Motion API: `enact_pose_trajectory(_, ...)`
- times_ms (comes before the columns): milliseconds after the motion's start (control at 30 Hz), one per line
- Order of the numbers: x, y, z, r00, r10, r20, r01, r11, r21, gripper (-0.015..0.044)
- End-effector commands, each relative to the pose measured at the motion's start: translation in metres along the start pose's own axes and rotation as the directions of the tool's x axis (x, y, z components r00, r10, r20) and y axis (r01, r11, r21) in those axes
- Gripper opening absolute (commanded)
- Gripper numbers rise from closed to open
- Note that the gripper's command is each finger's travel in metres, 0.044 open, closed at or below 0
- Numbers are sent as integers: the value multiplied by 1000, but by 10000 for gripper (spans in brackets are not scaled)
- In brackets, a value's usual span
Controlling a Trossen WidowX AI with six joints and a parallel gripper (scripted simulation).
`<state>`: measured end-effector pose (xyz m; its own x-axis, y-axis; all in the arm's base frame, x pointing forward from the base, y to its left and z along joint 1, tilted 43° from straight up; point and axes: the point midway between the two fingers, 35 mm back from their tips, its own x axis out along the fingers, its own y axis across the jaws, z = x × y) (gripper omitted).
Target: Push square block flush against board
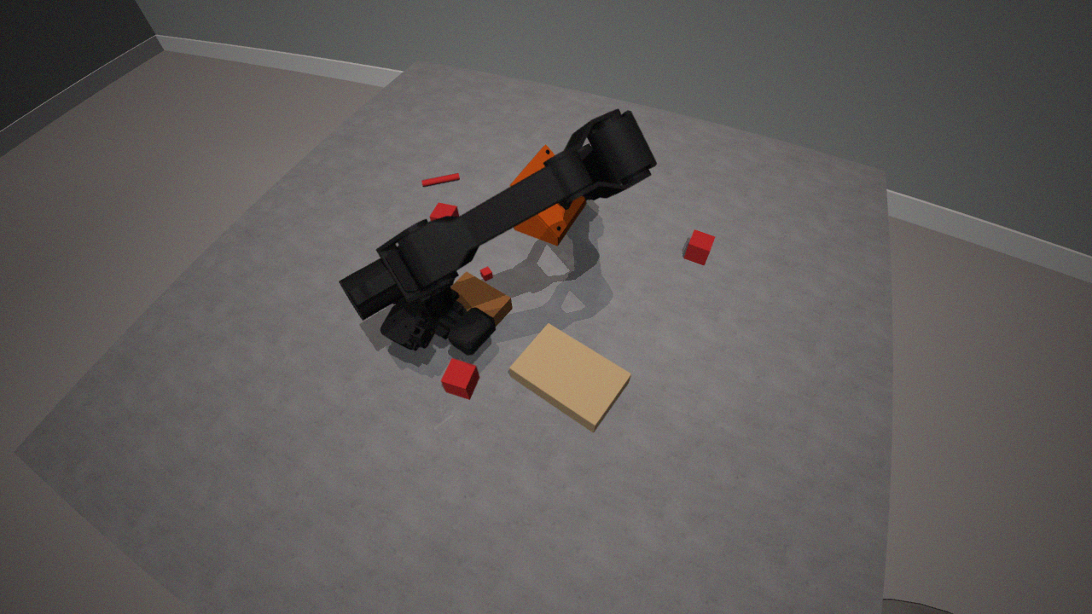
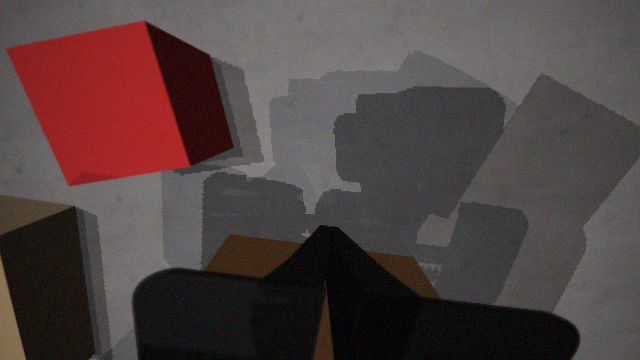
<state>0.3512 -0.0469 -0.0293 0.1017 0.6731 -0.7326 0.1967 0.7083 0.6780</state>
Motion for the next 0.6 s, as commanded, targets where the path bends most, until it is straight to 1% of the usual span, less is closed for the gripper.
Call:
enact_pose_trajectory(0,5,0,3,1000,-2,-18,2,1000,2,0)
enact_pose_trajectory(567,5,1,31,1000,-2,-17,2,1000,1,0)
